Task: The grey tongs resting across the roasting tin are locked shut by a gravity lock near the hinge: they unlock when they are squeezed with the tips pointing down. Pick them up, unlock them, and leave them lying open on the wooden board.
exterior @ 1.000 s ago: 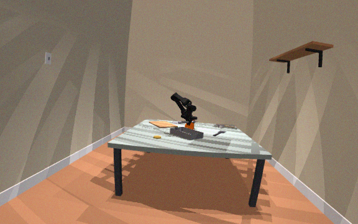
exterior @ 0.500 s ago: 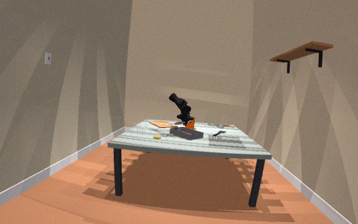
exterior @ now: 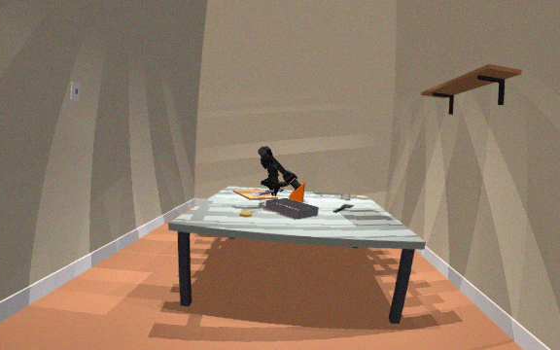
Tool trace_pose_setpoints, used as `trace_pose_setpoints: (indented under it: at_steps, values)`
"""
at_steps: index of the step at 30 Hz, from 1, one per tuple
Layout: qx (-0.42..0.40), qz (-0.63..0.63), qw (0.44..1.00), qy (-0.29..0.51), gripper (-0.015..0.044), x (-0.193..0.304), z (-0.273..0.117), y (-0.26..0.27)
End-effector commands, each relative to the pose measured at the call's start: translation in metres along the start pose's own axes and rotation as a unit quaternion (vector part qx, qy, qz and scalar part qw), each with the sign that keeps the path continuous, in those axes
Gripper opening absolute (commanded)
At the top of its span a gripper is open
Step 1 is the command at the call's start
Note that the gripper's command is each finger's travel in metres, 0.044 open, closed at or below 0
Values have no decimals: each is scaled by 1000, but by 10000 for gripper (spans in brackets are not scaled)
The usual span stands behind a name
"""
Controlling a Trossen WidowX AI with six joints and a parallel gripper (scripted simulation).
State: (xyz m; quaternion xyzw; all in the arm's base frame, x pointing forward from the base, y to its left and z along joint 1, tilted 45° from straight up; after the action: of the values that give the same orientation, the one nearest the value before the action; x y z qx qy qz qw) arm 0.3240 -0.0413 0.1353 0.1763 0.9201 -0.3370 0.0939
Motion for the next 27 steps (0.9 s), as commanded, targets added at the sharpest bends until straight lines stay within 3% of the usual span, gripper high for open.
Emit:
trace_pose_setpoints:
  at_steps: [1,27]
  values:
    - [-6,-18,1000,-7,-150,-3,-3,-26]
    - [38,-123,991,-23,-150,27,-12,-188]
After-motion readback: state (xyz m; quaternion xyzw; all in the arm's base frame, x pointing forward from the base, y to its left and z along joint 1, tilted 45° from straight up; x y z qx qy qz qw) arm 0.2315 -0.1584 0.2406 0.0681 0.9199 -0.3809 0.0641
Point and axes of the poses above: the point midway between the two fingers, 35 mm back from their tips, its own z axis out along the fingers, its own y axis across the jaws, x = y × z, the point moved 3 cm from there along -z, back along the fingers, and after that the axes turned 4 degrees about -z, right-handed, at the moved point
